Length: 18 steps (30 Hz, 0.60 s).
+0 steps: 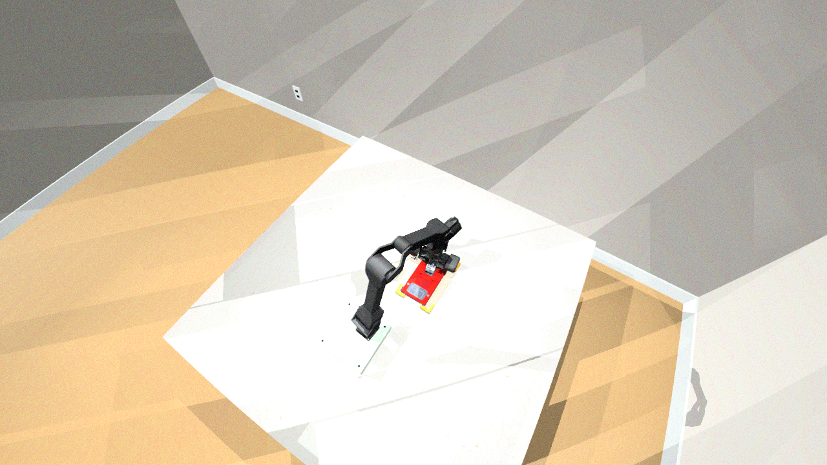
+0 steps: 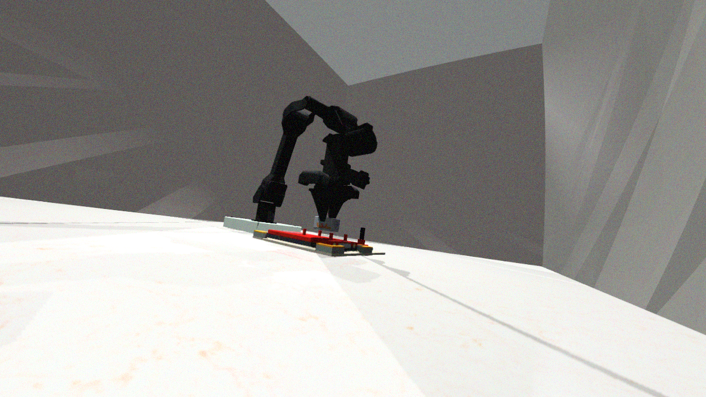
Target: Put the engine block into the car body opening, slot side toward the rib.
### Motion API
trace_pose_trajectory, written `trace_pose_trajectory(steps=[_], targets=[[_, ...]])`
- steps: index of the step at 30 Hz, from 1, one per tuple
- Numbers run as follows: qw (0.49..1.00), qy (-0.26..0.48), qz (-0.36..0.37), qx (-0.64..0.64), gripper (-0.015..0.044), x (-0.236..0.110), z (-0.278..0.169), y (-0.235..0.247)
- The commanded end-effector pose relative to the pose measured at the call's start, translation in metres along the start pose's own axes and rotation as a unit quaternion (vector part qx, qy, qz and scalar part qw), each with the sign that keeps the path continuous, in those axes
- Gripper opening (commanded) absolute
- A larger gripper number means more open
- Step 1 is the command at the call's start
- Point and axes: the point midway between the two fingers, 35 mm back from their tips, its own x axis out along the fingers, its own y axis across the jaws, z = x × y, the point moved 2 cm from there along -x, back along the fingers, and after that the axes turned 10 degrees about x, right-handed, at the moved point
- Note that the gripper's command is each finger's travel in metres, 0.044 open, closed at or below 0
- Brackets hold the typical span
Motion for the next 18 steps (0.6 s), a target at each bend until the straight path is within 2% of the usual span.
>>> trace_pose_trajectory(steps=[1, 9, 18], targets=[[1.0, 0.0, -0.001, 0.005, 0.0158, 0.001, -0.0001, -0.0002], [0.995, 0.0, -0.001, 0.097, 0.0158, 0.0022, -0.0002, -0.0003], [0.999, 0.0, -0.001, 0.041, 0.0158, 0.0033, -0.0002, -0.0003]])
